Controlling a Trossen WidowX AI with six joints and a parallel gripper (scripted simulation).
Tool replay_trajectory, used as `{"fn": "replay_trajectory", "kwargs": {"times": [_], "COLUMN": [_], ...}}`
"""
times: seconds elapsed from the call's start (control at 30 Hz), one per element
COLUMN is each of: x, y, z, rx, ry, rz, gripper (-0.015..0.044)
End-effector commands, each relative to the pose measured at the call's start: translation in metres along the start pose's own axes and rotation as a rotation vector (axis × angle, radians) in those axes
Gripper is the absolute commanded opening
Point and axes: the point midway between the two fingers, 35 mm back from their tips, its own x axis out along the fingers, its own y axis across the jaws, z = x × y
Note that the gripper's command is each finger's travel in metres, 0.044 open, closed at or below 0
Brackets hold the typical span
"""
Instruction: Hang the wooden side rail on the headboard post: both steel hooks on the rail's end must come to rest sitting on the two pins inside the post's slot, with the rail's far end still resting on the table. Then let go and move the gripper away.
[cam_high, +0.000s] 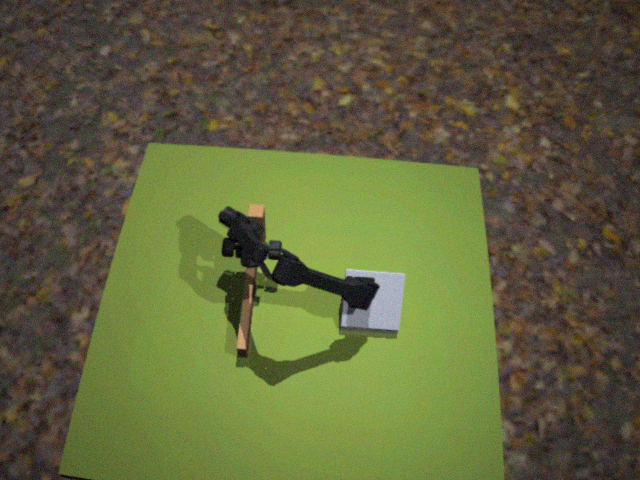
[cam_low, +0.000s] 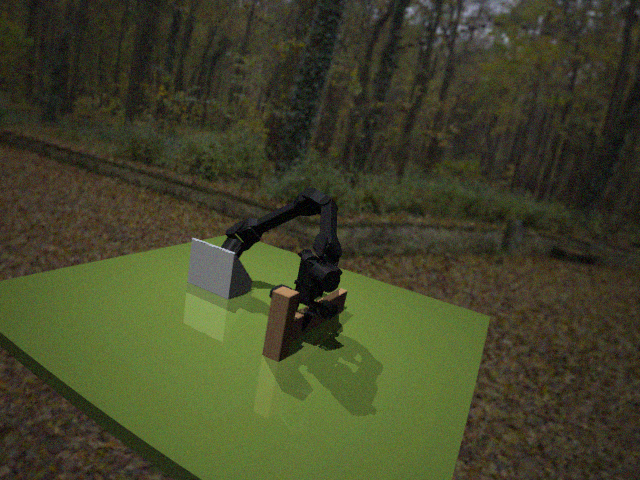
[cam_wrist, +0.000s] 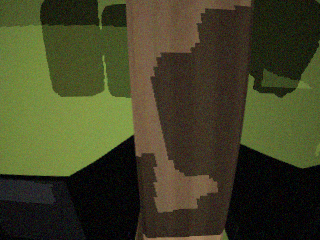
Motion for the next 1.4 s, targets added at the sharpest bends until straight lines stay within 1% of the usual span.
{"fn": "replay_trajectory", "kwargs": {"times": [0.0, 0.5, 0.9, 0.97, 1.07, 1.13, 1.37], "x": [-0.002, 0.001, 0.001, -0.007, -0.031, -0.039, -0.039], "y": [0.0, 0.0, 0.001, 0.0, 0.001, 0.001, 0.001], "z": [-0.003, -0.003, 0.0, -0.001, -0.001, -0.001, 0.002], "rx": [0.007, 0.007, 0.002, 0.003, 0.006, 0.007, 0.007], "ry": [0.007, 0.007, 0.0, 0.002, 0.007, 0.008, 0.008], "rz": [-0.007, -0.007, 0.0, -0.002, -0.006, -0.007, -0.007], "gripper": [0.0, 0.0, 0.0315, 0.0368, 0.044, 0.044, 0.044]}}
